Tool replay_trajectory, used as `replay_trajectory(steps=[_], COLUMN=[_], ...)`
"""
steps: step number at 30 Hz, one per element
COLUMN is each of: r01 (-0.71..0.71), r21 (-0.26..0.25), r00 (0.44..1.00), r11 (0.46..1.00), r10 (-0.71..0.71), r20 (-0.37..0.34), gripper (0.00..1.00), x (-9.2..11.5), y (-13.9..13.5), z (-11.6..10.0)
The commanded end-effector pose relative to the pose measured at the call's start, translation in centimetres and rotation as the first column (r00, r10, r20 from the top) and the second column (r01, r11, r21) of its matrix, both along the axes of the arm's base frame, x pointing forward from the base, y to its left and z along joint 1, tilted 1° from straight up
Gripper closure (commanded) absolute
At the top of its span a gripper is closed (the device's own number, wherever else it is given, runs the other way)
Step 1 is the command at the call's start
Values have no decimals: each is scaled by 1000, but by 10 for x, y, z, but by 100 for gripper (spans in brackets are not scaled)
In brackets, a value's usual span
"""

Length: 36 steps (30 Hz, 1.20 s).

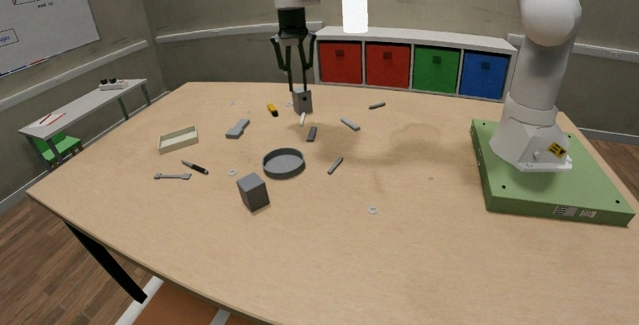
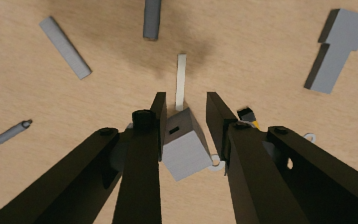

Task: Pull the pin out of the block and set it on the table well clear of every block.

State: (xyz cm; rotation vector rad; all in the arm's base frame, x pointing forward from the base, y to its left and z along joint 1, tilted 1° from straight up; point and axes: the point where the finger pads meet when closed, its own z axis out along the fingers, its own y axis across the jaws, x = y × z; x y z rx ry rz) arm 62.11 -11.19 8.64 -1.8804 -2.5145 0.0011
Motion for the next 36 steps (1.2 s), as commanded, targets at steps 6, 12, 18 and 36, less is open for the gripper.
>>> replay_trajectory(steps=[6, 12, 18, 36], r01=[55, 55, 55, -16], r21=[-2, -2, -2, 51], r00=[998, 998, 998, 998], r11=[998, 998, 998, 999], r10=[-55, -55, -55, 13], r20=[-11, -11, -11, 62], gripper=[69, 69, 69, 69], x=[-2, -2, -2, 16], y=[0, 0, 0, 20], z=[-1, -1, -1, 26])
